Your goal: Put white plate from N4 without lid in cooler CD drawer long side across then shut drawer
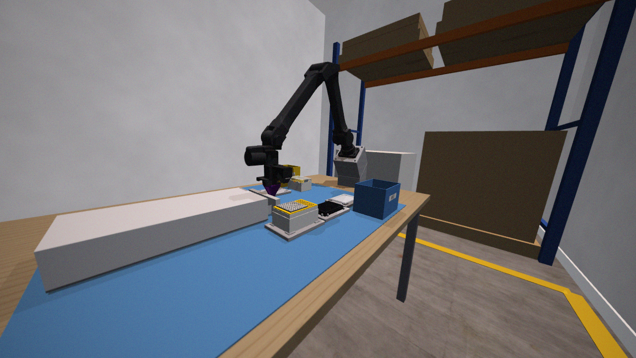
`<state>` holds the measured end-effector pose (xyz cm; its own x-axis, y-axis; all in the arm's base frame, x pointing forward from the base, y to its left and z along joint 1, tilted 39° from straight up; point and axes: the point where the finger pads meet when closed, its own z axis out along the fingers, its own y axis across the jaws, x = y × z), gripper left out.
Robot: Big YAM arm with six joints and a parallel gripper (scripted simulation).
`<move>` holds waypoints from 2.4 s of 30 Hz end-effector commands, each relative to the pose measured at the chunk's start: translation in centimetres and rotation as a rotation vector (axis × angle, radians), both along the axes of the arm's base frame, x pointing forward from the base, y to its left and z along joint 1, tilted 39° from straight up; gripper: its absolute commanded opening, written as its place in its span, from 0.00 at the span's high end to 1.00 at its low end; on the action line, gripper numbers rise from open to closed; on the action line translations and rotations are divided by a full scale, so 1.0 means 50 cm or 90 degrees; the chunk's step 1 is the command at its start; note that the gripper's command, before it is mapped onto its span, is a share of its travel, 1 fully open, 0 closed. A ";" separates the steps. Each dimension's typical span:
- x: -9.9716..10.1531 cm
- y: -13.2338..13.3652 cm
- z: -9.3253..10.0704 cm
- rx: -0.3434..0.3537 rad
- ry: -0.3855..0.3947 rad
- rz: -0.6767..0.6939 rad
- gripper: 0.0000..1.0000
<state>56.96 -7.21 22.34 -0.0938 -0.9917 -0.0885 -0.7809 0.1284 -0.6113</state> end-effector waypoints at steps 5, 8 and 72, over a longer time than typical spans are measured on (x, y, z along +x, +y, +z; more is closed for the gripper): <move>0.050 -0.005 0.050 -0.003 -0.038 0.001 1.00; 0.050 -0.005 0.050 -0.003 -0.038 0.001 1.00; 0.103 -0.016 0.097 -0.003 -0.041 0.001 1.00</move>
